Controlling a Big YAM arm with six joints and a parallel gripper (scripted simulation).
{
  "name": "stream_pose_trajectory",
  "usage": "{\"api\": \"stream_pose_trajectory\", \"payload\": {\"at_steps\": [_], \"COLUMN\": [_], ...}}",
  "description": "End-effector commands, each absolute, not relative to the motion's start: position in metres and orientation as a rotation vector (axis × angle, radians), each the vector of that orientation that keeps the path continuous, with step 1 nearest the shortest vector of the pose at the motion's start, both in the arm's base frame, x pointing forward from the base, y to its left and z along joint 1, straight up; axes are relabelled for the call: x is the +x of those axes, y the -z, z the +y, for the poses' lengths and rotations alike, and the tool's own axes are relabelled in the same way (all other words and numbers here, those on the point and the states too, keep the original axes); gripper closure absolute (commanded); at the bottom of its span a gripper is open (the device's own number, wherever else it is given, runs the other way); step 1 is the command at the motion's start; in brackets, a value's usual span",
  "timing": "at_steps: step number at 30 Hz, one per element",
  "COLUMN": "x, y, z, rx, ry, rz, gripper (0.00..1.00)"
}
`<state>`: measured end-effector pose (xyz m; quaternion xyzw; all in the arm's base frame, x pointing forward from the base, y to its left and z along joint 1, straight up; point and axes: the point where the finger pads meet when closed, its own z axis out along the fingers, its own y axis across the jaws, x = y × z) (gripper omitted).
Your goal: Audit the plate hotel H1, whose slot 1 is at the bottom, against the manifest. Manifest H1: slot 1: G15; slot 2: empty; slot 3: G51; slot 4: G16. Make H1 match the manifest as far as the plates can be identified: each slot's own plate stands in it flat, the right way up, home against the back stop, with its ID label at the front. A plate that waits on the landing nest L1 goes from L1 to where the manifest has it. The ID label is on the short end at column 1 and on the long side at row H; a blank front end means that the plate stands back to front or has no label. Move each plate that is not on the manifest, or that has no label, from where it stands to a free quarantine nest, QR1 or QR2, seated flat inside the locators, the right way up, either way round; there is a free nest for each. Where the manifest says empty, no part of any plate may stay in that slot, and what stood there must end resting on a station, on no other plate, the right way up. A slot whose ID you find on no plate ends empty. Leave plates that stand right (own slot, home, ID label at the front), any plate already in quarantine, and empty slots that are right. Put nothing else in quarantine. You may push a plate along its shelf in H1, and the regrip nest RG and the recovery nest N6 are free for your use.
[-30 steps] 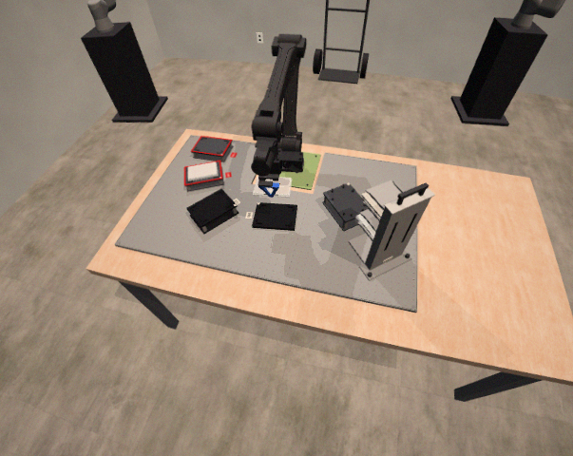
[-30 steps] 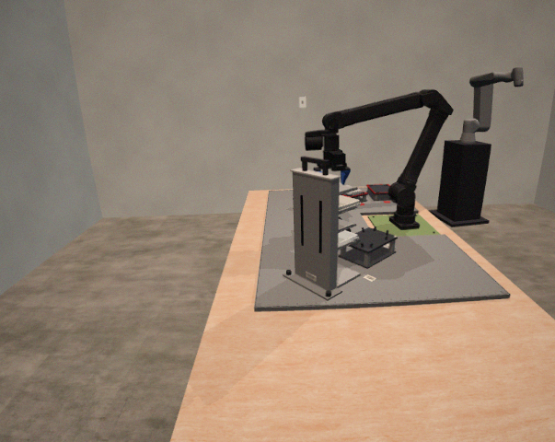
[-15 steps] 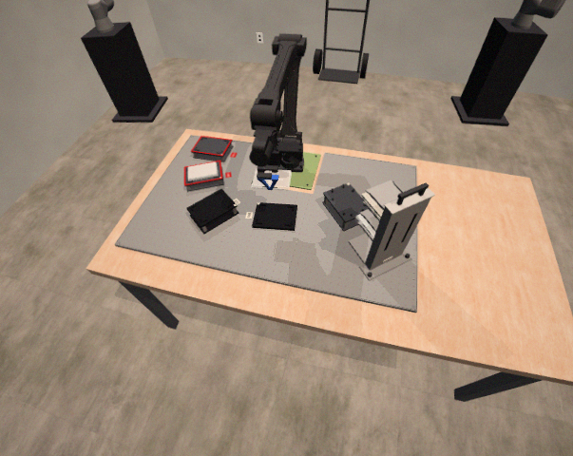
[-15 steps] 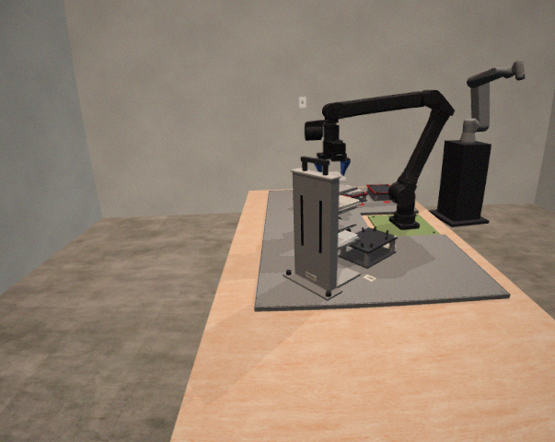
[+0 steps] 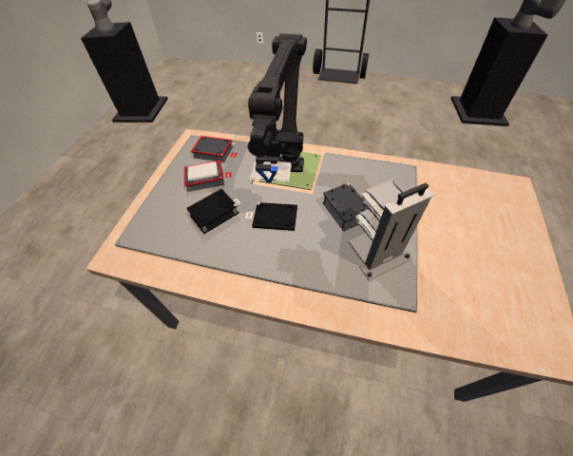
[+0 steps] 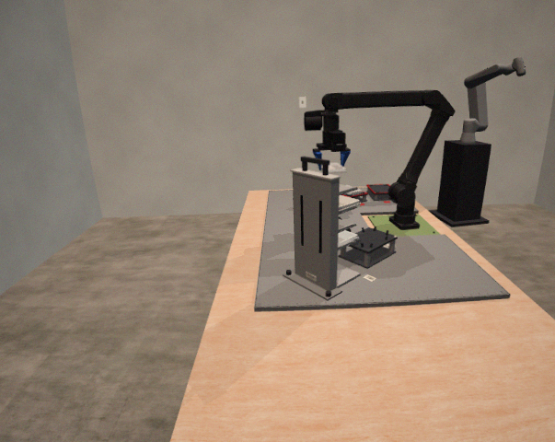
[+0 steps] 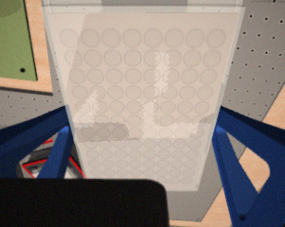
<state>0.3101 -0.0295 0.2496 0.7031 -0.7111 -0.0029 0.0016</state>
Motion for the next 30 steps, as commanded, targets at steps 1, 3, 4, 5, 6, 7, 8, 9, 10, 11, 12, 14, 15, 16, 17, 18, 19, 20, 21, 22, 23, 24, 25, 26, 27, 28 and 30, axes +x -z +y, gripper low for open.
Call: {"api": "stream_pose_trajectory", "payload": {"at_steps": [1, 3, 4, 5, 6, 7, 8, 9, 10, 11, 12, 14, 15, 16, 17, 18, 19, 20, 21, 22, 23, 24, 25, 26, 27, 28, 30], "x": [0.326, 0.329, 0.33, 0.331, 0.331, 0.332, 0.332, 0.332, 0.332, 0.334, 0.335, 0.337, 0.337, 0.337, 0.333, 0.333, 0.333, 0.334, 0.335, 0.335, 0.336, 0.336, 0.337, 0.337, 0.336, 0.335, 0.334], "y": [-0.281, -0.279, -0.278, -0.277, -0.277, -0.278, -0.279, -0.28, -0.281, -0.28, -0.278, -0.277, -0.277, -0.277, -0.287, -0.287, -0.287, -0.284, -0.283, -0.281, -0.28, -0.279, -0.278, -0.278, -0.28, -0.281, -0.281], "z": [-0.021, -0.014, -0.01, -0.007, -0.003, 0.0, 0.004, 0.007, 0.01, 0.014, 0.017, 0.024, 0.024, 0.024, 0.028, 0.031, 0.035, 0.038, 0.042, 0.045, 0.049, 0.053, 0.056, 0.06, 0.063, 0.067, 0.073], "rx": [2.211, 2.171, 2.15, 2.13, 2.111, 2.093, 2.076, 2.058, 2.038, 2.017, 1.995, 1.953, 1.953, 1.953, 1.965, 1.944, 1.922, 1.898, 1.874, 1.85, 1.827, 1.804, 1.781, 1.76, 1.74, 1.72, 1.674], "ry": [-0.078, -0.069, -0.064, -0.061, -0.06, -0.061, -0.065, -0.067, -0.066, -0.063, -0.057, -0.053, -0.053, -0.053, -0.079, -0.076, -0.072, -0.064, -0.057, -0.052, -0.048, -0.043, -0.04, -0.04, -0.041, -0.042, -0.036], "rz": [-2.303, -2.338, -2.355, -2.373, -2.391, -2.411, -2.431, -2.451, -2.47, -2.486, -2.501, -2.534, -2.534, -2.534, -2.557, -2.573, -2.589, -2.601, -2.614, -2.627, -2.641, -2.654, -2.668, -2.685, -2.704, -2.722, -2.749], "gripper": [0.14, 0.14, 0.14, 0.14, 0.14, 0.14, 0.14, 0.14, 0.14, 0.14, 0.14, 0.14, 0.14, 0.14, 0.14, 0.14, 0.14, 0.14, 0.14, 0.14, 0.14, 0.14, 0.14, 0.14, 0.14, 0.14, 0.14]}}
